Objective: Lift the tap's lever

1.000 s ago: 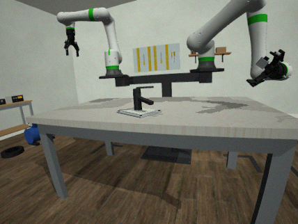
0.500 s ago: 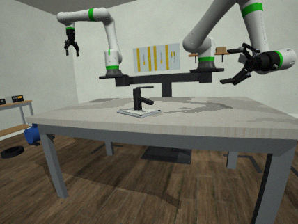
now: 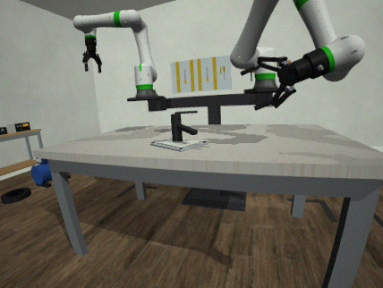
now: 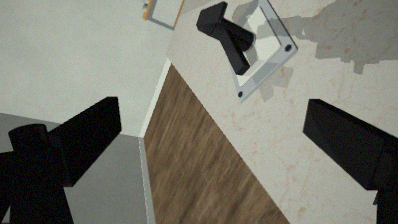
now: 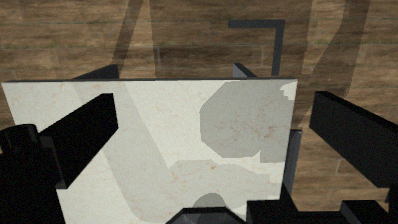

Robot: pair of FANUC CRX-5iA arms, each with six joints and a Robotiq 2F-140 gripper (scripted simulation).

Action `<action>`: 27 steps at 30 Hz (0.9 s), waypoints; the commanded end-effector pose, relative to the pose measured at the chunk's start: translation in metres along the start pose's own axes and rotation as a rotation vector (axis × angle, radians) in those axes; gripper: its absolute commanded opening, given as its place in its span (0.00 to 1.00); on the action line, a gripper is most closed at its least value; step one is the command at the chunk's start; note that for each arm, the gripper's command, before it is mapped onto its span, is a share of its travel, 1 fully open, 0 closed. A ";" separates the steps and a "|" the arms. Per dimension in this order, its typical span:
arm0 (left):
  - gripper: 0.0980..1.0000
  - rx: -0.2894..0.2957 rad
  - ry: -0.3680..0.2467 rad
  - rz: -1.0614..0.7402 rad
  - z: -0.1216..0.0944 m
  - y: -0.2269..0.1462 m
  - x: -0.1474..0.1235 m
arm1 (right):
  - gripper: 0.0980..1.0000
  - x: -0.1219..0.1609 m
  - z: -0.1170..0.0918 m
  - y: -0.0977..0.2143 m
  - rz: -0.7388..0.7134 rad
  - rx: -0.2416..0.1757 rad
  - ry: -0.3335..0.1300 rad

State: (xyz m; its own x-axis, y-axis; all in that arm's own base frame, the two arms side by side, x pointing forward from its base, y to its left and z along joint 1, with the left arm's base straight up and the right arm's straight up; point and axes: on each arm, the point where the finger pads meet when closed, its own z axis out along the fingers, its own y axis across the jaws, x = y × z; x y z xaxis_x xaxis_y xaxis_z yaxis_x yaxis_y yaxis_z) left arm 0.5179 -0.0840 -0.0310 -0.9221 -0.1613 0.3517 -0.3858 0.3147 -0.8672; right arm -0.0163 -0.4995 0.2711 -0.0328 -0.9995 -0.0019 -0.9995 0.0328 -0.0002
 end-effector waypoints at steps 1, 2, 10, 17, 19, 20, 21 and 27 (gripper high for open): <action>1.00 -0.119 0.080 0.087 0.035 -0.004 0.017 | 1.00 0.000 -0.001 0.000 0.000 0.000 0.002; 1.00 -0.148 0.100 0.110 0.043 -0.004 0.021 | 1.00 0.000 -0.001 0.000 0.000 0.000 0.002; 1.00 -0.368 0.243 0.305 0.093 -0.001 0.056 | 1.00 0.000 -0.001 0.000 0.000 0.000 0.002; 1.00 -0.527 0.342 0.467 0.123 0.002 0.077 | 1.00 0.000 -0.001 0.000 0.000 0.000 0.002; 1.00 -0.579 0.373 0.526 0.131 0.003 0.084 | 1.00 0.000 -0.001 0.000 0.000 0.000 0.002; 1.00 -0.604 0.388 0.554 0.135 0.003 0.087 | 1.00 0.000 -0.001 0.000 0.000 0.000 0.002; 1.00 -0.629 0.402 0.583 0.139 0.003 0.089 | 1.00 0.000 -0.001 0.000 0.000 0.000 0.002; 1.00 -0.772 0.483 0.765 0.159 0.001 0.103 | 1.00 0.000 -0.001 0.000 0.000 0.000 0.002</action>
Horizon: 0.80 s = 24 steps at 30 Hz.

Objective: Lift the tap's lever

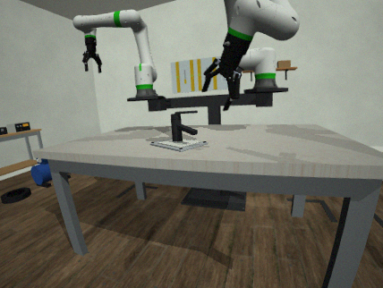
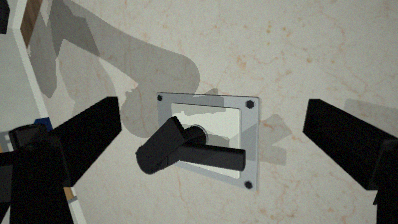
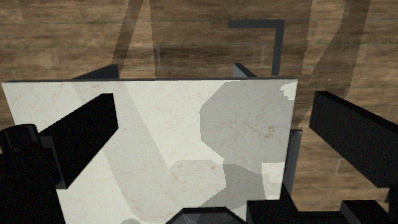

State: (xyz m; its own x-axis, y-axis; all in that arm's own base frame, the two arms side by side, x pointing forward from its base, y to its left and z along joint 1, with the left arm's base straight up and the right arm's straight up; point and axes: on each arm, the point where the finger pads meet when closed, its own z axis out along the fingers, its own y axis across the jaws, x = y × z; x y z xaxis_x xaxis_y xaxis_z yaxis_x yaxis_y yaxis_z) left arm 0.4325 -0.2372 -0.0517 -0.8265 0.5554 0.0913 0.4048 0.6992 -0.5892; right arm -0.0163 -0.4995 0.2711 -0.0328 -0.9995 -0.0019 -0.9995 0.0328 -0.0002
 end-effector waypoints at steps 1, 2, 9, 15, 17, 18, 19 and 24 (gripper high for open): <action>1.00 -0.111 0.049 0.116 0.009 -0.014 -0.003 | 1.00 0.000 -0.001 0.000 0.000 0.000 0.002; 1.00 -0.111 0.049 0.116 0.009 -0.014 -0.003 | 1.00 0.000 -0.001 0.000 0.000 0.000 0.002; 1.00 -0.294 0.110 0.332 0.017 -0.038 -0.013 | 1.00 0.000 -0.001 0.000 0.000 0.000 0.002; 1.00 -0.445 0.144 0.521 0.018 -0.063 -0.027 | 1.00 0.000 -0.001 0.000 0.000 0.000 0.002; 1.00 -0.495 0.152 0.585 0.017 -0.073 -0.033 | 1.00 0.000 -0.001 0.000 0.000 0.000 0.002; 1.00 -0.519 0.155 0.617 0.017 -0.078 -0.036 | 1.00 0.000 -0.001 0.000 0.000 0.000 0.002; 1.00 -0.519 0.155 0.617 0.017 -0.078 -0.036 | 1.00 0.000 -0.001 0.000 0.000 0.000 0.002; 1.00 -0.611 0.162 0.739 0.014 -0.100 -0.048 | 1.00 0.000 -0.001 0.000 0.000 0.000 0.002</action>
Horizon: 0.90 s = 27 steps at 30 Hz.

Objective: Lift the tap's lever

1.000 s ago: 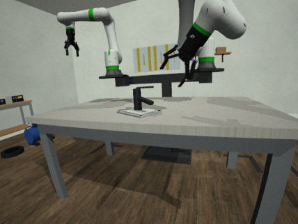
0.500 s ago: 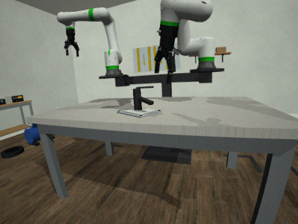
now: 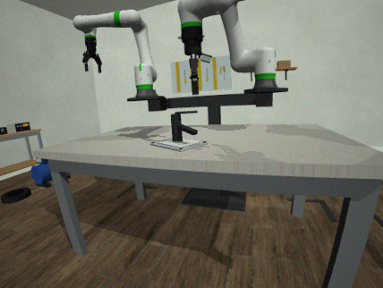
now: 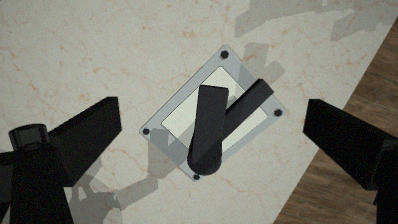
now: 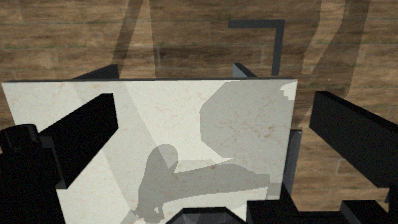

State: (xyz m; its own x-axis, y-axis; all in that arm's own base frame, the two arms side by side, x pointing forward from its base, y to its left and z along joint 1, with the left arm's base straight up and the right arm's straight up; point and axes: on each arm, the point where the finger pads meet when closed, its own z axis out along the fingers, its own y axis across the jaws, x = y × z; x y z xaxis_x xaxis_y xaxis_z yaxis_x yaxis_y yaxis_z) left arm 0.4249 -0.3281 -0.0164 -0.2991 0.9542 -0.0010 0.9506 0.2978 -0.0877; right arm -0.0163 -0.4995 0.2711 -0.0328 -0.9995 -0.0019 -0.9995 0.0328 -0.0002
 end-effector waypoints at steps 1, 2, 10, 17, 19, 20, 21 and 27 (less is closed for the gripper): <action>1.00 -0.071 0.007 0.079 -0.010 -0.003 -0.014 | 1.00 0.000 -0.001 0.000 0.000 0.000 0.002; 1.00 -0.080 0.007 0.088 -0.011 -0.004 -0.016 | 1.00 0.000 -0.001 0.000 0.000 0.000 0.002; 0.00 -0.087 0.007 0.098 -0.012 -0.004 -0.018 | 1.00 0.000 -0.001 0.000 0.000 0.000 0.002; 0.00 -0.087 0.007 0.098 -0.012 -0.004 -0.018 | 1.00 0.000 -0.001 0.000 0.000 0.000 0.002; 0.00 -0.087 0.007 0.098 -0.012 -0.004 -0.018 | 1.00 0.000 -0.001 0.000 0.000 0.000 0.002; 0.00 -0.087 0.007 0.098 -0.012 -0.004 -0.018 | 1.00 0.000 -0.001 0.000 0.000 0.000 0.002; 0.00 -0.087 0.007 0.098 -0.012 -0.004 -0.018 | 1.00 0.000 -0.001 0.000 0.000 0.000 0.002; 0.00 -0.087 0.007 0.098 -0.012 -0.004 -0.018 | 1.00 0.000 -0.001 0.000 0.000 0.000 0.002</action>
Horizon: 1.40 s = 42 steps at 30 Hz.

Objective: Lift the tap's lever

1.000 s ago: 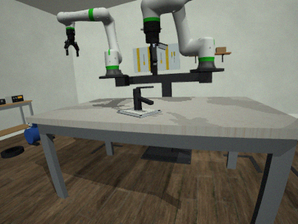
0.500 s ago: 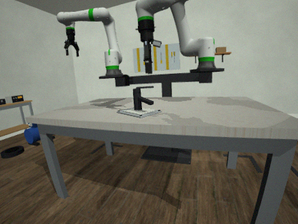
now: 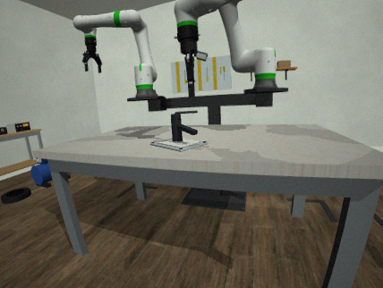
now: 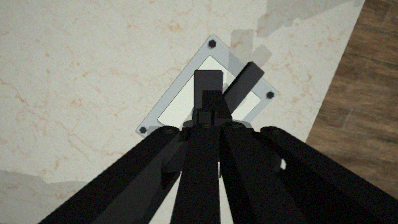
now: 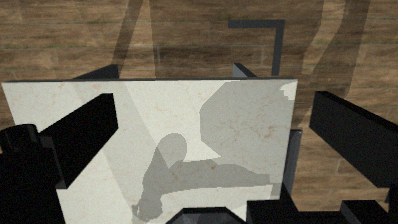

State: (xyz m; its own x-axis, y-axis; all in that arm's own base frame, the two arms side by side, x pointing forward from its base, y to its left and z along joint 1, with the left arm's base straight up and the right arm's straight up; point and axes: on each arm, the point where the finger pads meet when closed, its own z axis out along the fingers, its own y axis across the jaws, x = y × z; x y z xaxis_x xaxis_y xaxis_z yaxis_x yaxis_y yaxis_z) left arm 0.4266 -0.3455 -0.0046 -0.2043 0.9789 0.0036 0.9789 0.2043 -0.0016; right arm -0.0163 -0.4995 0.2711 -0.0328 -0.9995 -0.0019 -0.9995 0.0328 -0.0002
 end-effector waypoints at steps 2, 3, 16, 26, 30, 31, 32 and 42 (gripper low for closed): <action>0.00 -0.001 -0.001 0.000 -0.001 0.000 -0.001 | 1.00 0.000 -0.001 0.000 0.000 0.000 0.002; 0.00 -0.001 -0.001 0.000 -0.001 0.000 -0.001 | 1.00 0.000 -0.001 0.000 0.000 0.000 0.002; 0.00 -0.001 -0.001 0.000 -0.001 0.000 -0.001 | 1.00 0.000 -0.001 0.000 0.000 0.000 0.002; 0.43 -0.001 -0.001 0.000 -0.001 0.000 -0.001 | 1.00 0.000 -0.001 0.000 0.000 0.000 0.002; 0.43 -0.001 -0.001 0.000 -0.001 0.000 -0.001 | 1.00 0.000 -0.001 0.000 0.000 0.000 0.002; 0.43 -0.001 -0.001 0.000 -0.001 0.000 -0.001 | 1.00 0.000 -0.001 0.000 0.000 0.000 0.002; 0.43 -0.001 -0.001 0.000 -0.001 0.000 -0.001 | 1.00 0.000 -0.001 0.000 0.000 0.000 0.002; 0.43 -0.001 -0.001 0.000 -0.001 0.000 -0.001 | 1.00 0.000 -0.001 0.000 0.000 0.000 0.002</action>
State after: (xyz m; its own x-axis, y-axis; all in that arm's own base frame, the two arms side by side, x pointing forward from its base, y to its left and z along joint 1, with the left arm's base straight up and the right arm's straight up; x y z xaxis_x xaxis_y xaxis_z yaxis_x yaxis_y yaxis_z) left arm 0.4266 -0.3455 -0.0046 -0.2043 0.9789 0.0036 0.9789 0.2043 -0.0015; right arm -0.0163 -0.4995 0.2711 -0.0328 -0.9995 -0.0019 -0.9995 0.0328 -0.0002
